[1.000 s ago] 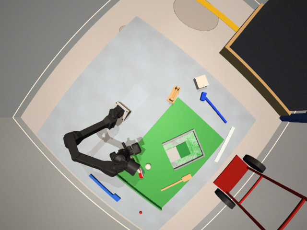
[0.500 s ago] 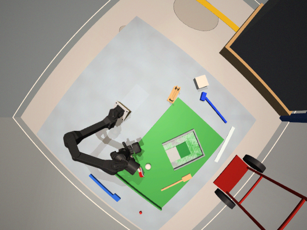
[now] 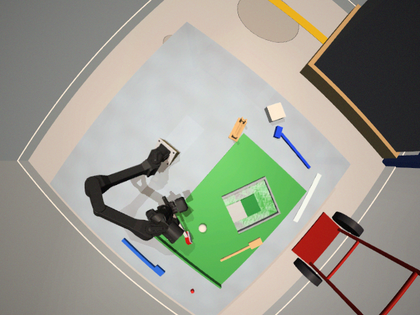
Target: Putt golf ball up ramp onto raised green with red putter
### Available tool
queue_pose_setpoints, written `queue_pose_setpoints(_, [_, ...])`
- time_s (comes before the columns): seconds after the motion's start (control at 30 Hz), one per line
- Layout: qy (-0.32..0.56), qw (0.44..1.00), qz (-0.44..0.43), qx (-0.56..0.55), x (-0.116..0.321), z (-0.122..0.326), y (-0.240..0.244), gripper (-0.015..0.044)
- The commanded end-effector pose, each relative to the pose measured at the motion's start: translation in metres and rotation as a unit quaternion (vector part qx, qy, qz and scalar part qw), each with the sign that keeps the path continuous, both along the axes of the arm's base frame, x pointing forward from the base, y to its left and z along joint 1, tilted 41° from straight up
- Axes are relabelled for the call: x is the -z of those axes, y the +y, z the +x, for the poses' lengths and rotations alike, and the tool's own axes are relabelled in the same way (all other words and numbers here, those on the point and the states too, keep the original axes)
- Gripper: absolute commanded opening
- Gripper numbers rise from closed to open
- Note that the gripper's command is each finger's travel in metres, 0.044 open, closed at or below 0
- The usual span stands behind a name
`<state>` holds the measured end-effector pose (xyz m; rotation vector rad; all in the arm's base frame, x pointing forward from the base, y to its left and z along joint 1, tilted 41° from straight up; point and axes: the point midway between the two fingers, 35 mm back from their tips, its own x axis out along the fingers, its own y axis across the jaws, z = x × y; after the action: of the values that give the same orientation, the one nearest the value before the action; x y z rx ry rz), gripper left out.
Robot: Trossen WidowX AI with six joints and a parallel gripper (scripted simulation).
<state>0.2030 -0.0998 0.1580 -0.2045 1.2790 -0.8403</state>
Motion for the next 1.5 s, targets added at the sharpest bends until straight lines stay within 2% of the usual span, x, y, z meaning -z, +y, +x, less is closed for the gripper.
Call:
queue_pose_setpoints(0.0, [0.000, 1.000, 0.000, 0.000, 0.000, 0.000, 0.000, 0.0000])
queue_pose_setpoints(0.13, [0.000, 1.000, 0.002, -0.001, 0.005, 0.006, 0.006, 0.0000])
queue_pose_setpoints(0.33, [0.000, 1.000, 0.006, -0.003, 0.054, 0.048, 0.066, 0.0000])
queue_pose_setpoints(0.47, [0.000, 1.000, 0.001, -0.004, 0.078, 0.056, 0.095, 0.0000])
queue_pose_setpoints(0.67, [0.000, 1.000, 0.002, -0.004, 0.072, 0.057, 0.100, 0.0000])
queue_pose_setpoints(1.03, [0.000, 1.000, 0.002, -0.004, 0.033, 0.054, 0.133, 0.0000])
queue_pose_setpoints(1.47, [0.004, 1.000, 0.001, -0.006, 0.039, 0.053, 0.129, 0.0000])
